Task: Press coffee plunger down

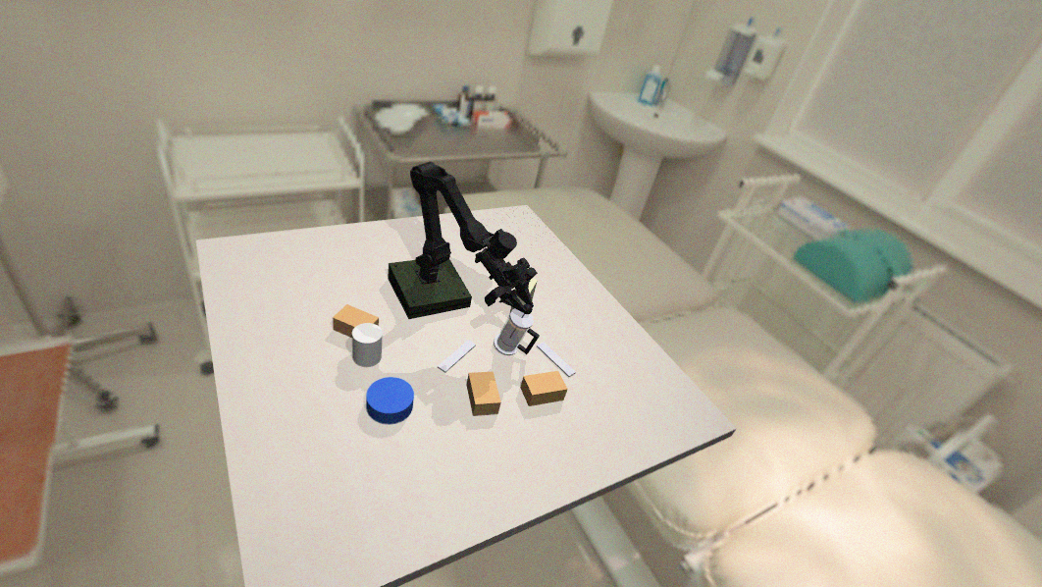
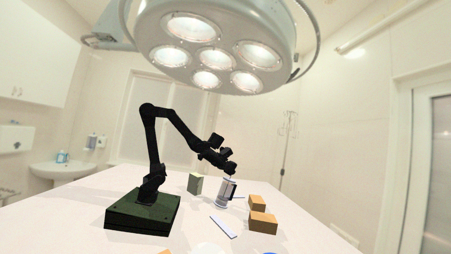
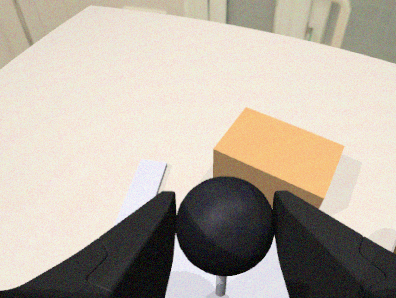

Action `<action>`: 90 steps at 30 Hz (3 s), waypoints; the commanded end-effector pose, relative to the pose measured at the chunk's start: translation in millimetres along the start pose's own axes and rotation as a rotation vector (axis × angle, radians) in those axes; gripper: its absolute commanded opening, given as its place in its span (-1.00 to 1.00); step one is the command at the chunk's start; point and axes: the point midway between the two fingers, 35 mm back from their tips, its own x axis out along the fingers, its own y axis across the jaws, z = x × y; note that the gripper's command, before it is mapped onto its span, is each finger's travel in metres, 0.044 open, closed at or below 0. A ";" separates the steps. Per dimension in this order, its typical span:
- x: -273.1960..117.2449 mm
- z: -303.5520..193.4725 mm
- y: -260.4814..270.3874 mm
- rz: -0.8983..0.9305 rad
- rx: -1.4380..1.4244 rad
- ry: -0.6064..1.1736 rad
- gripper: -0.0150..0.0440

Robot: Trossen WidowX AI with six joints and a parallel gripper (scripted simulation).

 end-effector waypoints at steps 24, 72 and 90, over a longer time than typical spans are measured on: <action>7.5 -11.2 -0.1 0.001 0.000 0.045 -0.09; 11.5 -8.1 -0.2 0.001 0.000 0.045 -0.09; 10.1 -2.5 -0.3 0.000 0.000 0.026 -0.09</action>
